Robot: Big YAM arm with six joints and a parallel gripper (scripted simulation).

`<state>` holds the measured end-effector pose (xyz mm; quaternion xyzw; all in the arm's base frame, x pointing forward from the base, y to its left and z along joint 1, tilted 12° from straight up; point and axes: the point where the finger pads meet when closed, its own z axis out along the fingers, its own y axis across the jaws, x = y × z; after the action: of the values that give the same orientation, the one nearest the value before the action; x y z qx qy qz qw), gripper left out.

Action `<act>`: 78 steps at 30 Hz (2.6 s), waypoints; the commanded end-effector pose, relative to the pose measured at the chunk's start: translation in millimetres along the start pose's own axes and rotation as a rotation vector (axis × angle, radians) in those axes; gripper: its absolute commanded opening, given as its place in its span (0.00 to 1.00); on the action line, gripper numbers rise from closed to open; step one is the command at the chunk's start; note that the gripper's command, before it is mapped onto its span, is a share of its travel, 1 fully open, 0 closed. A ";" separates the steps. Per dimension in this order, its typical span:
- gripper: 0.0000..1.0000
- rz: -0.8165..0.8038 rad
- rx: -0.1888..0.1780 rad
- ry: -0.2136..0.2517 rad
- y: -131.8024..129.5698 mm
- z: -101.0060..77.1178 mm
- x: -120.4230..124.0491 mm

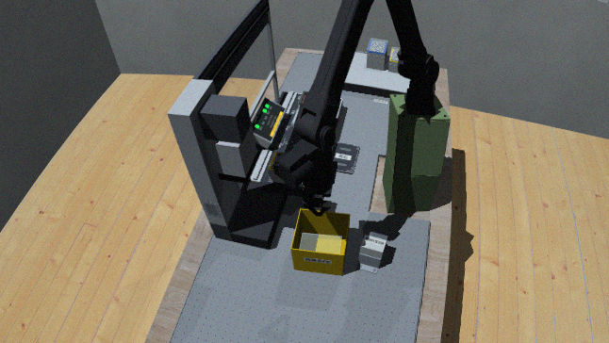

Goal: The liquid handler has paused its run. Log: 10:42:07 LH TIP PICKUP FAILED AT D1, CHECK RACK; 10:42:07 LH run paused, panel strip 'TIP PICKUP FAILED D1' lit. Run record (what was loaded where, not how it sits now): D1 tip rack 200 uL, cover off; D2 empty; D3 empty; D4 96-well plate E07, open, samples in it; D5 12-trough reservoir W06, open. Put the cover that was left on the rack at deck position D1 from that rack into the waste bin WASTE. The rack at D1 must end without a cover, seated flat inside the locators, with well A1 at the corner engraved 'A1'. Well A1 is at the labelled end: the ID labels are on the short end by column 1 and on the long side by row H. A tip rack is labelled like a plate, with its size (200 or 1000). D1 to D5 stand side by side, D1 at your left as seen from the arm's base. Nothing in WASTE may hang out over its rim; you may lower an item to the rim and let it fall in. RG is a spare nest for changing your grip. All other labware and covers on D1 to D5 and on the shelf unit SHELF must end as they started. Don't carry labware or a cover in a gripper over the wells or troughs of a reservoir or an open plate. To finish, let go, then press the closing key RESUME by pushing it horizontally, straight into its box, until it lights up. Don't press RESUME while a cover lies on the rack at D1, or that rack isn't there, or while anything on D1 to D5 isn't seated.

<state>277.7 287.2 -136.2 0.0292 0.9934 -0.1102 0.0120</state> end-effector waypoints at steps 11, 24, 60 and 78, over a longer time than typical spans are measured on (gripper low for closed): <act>1.00 0.074 -0.039 -0.032 -27.0 -15.5 -29.7; 1.00 0.074 -0.034 -0.033 -76.6 -14.3 -56.3; 1.00 0.080 -0.030 -0.060 -216.2 -23.2 -152.1; 1.00 0.051 -0.023 -0.055 -257.6 -21.7 -169.6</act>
<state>410.7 19.8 -75.6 0.0696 0.9917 -0.1070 0.0134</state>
